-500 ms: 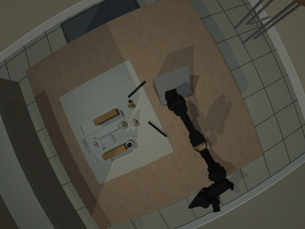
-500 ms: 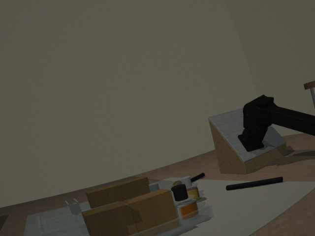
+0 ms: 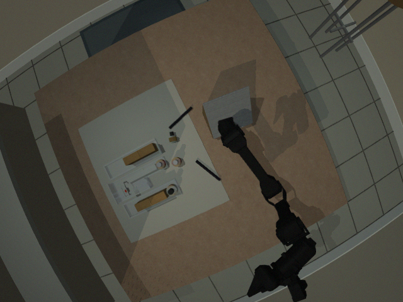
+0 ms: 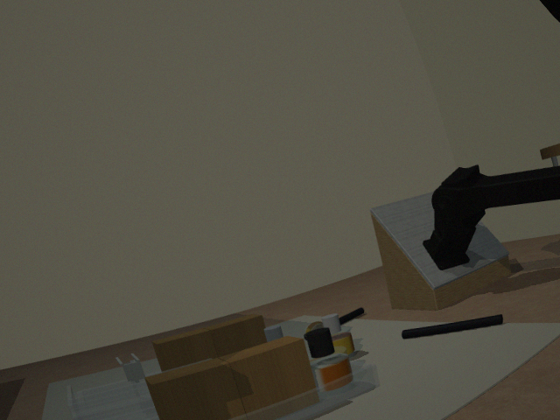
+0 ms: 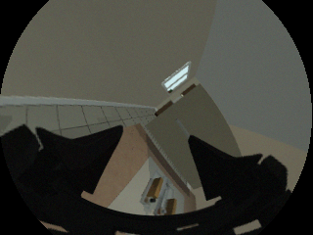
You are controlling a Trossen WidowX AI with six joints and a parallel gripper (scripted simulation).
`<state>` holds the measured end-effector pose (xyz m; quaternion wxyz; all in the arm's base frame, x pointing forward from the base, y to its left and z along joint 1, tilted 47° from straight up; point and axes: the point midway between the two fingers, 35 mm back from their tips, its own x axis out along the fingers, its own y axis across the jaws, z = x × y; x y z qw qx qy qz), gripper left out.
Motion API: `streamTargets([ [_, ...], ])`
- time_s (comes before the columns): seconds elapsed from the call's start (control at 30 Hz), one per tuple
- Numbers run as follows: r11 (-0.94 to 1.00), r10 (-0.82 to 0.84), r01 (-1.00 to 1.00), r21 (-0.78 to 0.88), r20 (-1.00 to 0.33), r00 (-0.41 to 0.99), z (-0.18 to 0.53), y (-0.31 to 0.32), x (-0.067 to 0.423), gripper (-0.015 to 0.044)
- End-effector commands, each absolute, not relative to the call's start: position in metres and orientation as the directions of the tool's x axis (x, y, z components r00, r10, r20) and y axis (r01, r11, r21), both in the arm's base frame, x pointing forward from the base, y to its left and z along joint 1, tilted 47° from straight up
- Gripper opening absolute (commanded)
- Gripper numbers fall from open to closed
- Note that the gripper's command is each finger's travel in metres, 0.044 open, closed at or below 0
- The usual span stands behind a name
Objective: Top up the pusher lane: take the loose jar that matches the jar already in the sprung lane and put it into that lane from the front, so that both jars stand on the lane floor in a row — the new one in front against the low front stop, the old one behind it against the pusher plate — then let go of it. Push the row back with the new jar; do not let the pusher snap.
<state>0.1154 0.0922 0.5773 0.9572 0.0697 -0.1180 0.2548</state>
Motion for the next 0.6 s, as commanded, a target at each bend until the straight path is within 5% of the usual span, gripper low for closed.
streamTargets([
  [0.0,0.835,0.444,-0.512,0.203,0.302,0.843,0.578,0.035,0.149,0.044],
  [0.33,0.795,0.376,-0.457,0.399,0.266,0.887,0.54,-0.044,0.225,0.044],
  [0.57,0.768,0.352,-0.355,0.533,0.112,0.929,0.467,-0.079,0.294,0.044],
])
